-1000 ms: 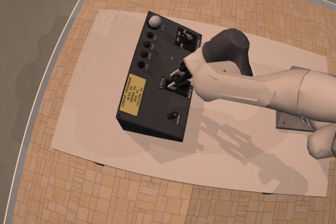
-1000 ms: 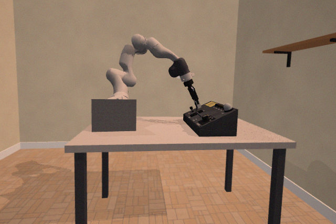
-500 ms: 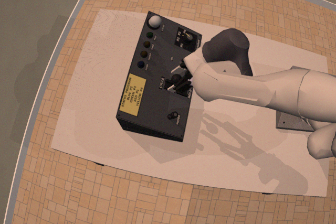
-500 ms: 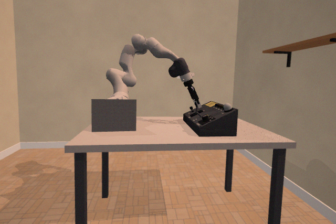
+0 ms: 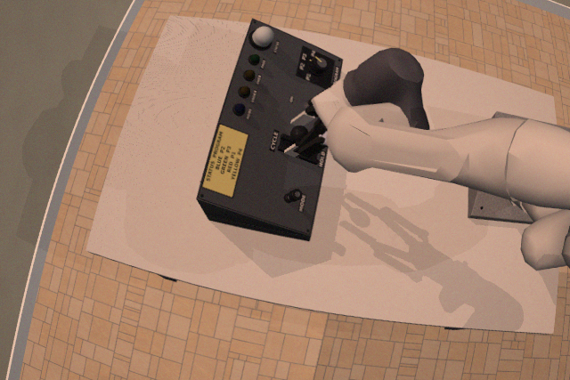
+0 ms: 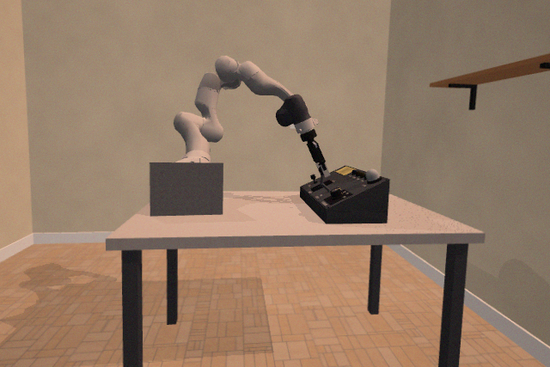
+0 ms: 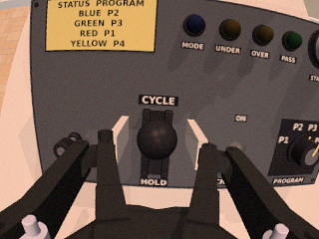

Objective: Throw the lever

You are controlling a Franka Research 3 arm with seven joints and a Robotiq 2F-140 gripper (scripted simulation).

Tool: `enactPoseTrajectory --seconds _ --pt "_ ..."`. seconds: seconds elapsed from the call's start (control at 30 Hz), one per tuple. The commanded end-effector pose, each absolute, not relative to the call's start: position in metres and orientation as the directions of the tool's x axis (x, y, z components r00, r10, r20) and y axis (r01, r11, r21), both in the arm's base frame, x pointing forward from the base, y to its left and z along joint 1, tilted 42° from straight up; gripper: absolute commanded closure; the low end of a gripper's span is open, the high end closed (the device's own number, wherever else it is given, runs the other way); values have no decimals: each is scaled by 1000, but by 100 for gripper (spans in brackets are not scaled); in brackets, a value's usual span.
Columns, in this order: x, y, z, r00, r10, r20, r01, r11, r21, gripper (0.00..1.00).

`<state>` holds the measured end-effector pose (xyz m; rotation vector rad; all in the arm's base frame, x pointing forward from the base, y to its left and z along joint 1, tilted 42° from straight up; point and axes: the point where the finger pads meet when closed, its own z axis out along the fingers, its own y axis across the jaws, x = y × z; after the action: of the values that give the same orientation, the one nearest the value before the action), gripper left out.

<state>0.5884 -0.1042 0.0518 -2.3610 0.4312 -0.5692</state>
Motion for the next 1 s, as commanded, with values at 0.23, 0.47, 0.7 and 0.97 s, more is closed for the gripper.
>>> enactPoseTrajectory --seconds 0.23,0.47,0.7,0.97 --pt "568 -126 80 850 -447 280 -159 -723 -673 56" --pt "553 -142 100 850 -447 280 -159 -723 -673 56" --pt "542 -154 116 850 -447 280 -159 -723 -673 56" --pt "541 -155 117 850 -447 280 -159 -723 -673 56"
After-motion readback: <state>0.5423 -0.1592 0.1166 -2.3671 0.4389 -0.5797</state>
